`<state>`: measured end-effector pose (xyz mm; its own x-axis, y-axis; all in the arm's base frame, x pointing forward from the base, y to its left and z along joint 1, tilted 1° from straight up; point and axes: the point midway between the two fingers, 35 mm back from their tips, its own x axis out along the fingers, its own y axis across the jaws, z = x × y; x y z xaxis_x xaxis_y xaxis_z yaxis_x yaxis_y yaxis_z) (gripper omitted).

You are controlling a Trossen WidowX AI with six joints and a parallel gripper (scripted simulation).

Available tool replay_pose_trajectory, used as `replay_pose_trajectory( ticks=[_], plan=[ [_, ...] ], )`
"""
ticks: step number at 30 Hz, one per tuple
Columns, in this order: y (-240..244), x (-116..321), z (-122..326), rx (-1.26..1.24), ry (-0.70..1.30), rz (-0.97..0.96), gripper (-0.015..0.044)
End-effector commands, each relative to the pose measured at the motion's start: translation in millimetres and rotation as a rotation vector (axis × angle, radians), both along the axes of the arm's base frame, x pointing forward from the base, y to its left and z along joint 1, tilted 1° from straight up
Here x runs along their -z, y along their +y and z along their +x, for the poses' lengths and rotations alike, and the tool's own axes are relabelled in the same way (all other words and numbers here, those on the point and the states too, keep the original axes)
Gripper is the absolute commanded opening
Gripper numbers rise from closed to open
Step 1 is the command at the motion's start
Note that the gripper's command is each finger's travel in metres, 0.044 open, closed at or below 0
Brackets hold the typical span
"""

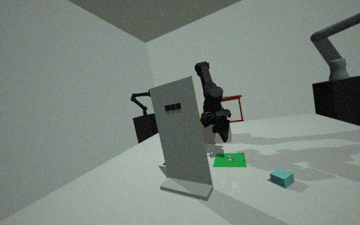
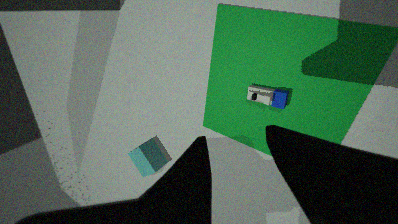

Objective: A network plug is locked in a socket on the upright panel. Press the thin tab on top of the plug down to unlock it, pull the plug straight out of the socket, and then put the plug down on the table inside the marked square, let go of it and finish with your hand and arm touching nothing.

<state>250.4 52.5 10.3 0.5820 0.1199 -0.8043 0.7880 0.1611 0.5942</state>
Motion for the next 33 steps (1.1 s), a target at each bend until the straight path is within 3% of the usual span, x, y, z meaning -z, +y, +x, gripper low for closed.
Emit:
replay_pose_trajectory(
  ticks=[1,33],
  plan=[
    [0.8,-6.2,1.0,-0.006,-0.010,0.004,0.0156],
    [-1.1,-35.3,-6.4,-0.005,-0.010,0.004,0.0156]
  ],
)
